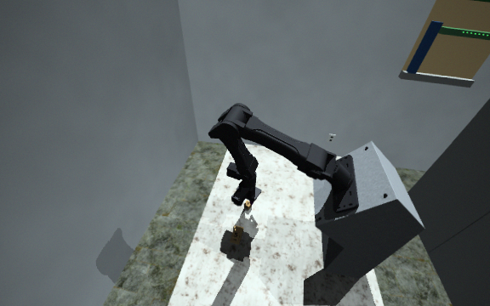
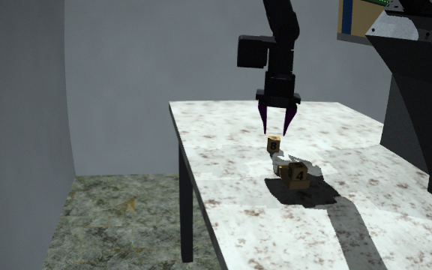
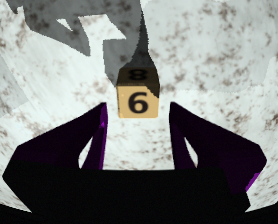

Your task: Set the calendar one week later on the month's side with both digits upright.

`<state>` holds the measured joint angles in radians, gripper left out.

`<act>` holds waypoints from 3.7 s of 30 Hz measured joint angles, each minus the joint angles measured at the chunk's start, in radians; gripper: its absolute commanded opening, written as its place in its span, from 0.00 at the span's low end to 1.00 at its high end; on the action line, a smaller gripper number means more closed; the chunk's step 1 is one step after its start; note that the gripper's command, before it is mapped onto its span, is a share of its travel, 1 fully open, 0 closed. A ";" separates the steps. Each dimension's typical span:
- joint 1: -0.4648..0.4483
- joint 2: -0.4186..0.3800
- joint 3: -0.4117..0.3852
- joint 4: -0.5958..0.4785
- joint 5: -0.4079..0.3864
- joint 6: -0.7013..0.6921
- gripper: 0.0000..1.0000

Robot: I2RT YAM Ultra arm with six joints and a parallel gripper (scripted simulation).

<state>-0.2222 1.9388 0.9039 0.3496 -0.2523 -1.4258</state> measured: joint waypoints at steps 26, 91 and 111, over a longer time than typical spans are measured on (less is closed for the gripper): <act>0.000 0.003 0.003 0.000 0.000 0.000 0.45; 0.024 0.141 0.105 0.039 0.019 0.016 0.26; 0.024 0.141 0.105 0.039 0.019 0.016 0.26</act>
<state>-0.1982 2.0800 1.0084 0.3885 -0.2337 -1.4101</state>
